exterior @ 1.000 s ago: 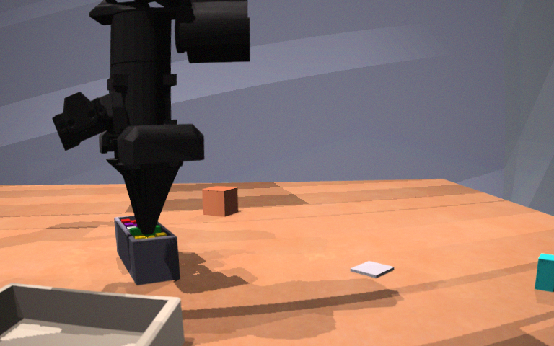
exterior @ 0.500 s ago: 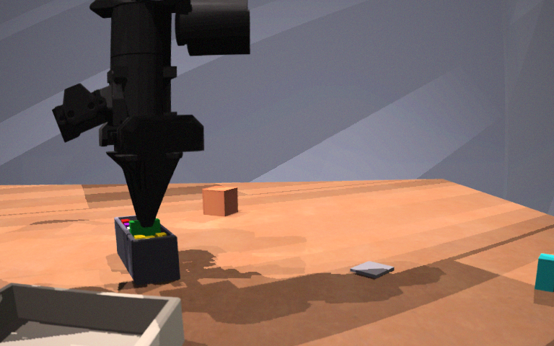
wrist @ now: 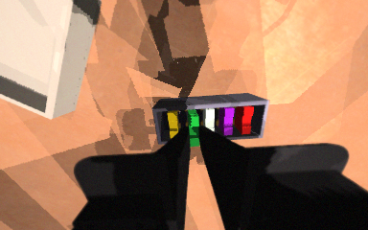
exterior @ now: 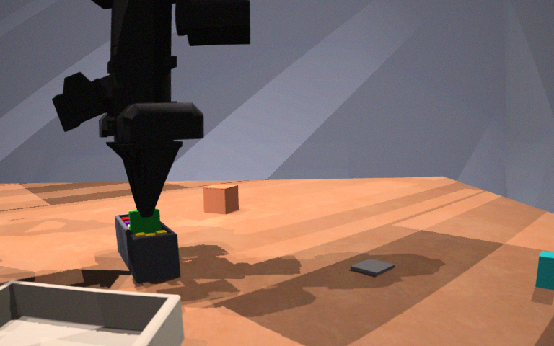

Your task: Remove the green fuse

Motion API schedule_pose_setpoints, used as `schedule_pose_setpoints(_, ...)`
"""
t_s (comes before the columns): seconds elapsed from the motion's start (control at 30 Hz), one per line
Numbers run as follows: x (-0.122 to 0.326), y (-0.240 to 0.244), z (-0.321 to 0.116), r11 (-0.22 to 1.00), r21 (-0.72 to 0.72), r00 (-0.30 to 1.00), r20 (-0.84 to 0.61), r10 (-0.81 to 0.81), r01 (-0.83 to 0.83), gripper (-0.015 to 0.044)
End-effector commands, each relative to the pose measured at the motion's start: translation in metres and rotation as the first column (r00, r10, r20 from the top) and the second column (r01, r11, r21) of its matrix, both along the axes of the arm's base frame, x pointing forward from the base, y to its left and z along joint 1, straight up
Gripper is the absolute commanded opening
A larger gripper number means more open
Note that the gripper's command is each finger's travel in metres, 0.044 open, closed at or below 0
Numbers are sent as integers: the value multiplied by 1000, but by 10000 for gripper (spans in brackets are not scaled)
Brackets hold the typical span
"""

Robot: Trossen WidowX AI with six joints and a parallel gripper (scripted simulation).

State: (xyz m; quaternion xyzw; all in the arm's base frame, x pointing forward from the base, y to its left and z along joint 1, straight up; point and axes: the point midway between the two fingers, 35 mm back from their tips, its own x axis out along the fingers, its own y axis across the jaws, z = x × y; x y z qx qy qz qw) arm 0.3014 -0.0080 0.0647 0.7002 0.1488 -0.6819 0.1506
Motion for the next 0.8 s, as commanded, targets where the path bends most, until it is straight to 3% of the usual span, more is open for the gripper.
schedule_pose_setpoints(0.0, 1, 0, 3, 1000, -3, 1000, 4, -2, 2, 0)
schedule_pose_setpoints(0.77, 0, -1, 14, 1000, -5, 1000, 4, -2, 2, 0)
